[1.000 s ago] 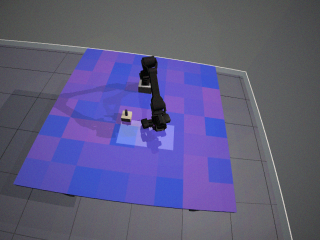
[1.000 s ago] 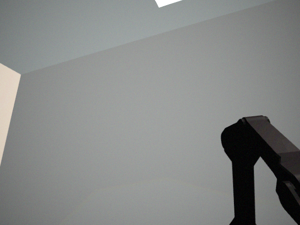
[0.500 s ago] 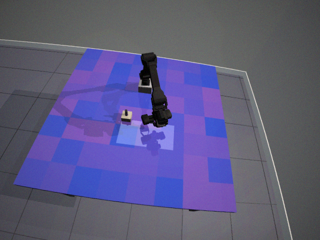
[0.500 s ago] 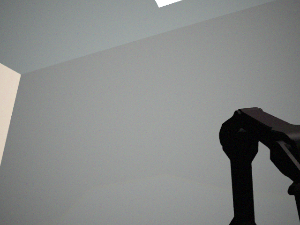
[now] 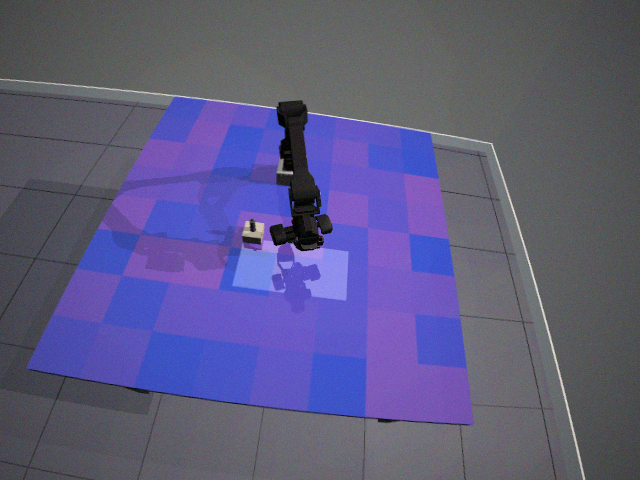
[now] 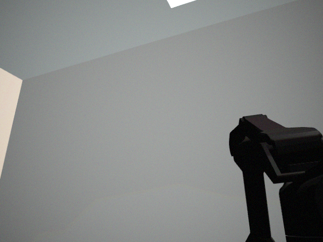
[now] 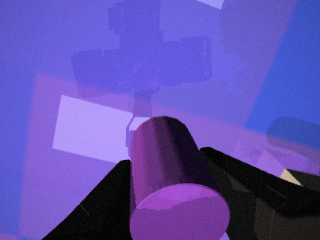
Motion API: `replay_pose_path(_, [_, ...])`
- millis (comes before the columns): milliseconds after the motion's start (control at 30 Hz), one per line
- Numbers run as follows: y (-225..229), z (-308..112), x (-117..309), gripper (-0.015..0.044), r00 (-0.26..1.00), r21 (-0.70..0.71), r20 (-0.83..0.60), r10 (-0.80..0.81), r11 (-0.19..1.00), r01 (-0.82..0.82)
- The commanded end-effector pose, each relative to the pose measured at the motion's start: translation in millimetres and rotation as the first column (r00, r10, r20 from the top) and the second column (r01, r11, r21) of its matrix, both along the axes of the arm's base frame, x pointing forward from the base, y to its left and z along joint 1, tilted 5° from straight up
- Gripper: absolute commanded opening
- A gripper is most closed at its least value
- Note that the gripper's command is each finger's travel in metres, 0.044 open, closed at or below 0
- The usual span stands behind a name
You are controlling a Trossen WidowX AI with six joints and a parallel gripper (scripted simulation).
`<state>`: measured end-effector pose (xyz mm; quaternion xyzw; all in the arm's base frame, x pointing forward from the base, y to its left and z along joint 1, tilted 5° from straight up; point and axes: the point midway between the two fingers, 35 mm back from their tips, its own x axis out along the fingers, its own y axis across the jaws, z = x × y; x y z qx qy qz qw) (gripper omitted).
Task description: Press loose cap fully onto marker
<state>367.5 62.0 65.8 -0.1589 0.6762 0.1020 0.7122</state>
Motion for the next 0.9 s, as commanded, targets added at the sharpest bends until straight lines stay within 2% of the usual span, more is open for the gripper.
replay_pose_path(0, [-18.5, 9.1, -3.8, 0.0000, 1.000, 0.001, 0.003, 0.002, 1.000, -0.002])
replay_pose_path(867, [-115.7, 42.8, -39.0, 0.0000, 1.000, -0.006, 0.002, 0.002, 1.000, -0.002])
